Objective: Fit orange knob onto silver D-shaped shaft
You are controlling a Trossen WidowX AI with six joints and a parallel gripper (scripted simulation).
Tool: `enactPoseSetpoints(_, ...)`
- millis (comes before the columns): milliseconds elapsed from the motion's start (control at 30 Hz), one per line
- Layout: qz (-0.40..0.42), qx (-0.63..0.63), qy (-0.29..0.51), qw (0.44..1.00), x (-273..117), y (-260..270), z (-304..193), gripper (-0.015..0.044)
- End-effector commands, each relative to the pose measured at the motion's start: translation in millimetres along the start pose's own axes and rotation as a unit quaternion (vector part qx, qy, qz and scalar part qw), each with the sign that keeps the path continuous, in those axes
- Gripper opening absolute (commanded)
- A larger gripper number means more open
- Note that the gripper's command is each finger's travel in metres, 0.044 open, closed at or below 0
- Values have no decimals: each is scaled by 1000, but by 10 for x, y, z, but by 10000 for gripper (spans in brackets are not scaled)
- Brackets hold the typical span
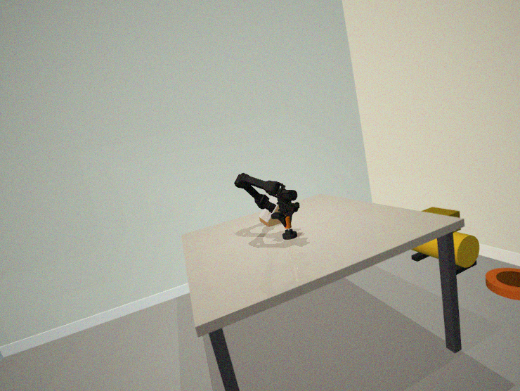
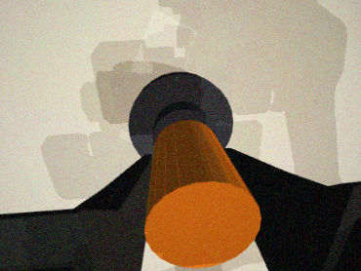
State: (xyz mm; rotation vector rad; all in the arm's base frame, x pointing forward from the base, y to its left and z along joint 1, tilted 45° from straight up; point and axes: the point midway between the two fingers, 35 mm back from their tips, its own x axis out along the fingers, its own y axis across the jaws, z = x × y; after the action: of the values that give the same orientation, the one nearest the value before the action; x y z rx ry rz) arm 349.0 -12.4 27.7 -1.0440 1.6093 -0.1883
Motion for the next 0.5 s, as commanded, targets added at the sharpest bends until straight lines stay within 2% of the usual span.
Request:
enactPoseSetpoints(0, 0, -15, 0, 1000, 3, 4, 4, 0)
enactPoseSetpoints(467, 1, -12, -1, 1000, -75, 13, 12, 0)
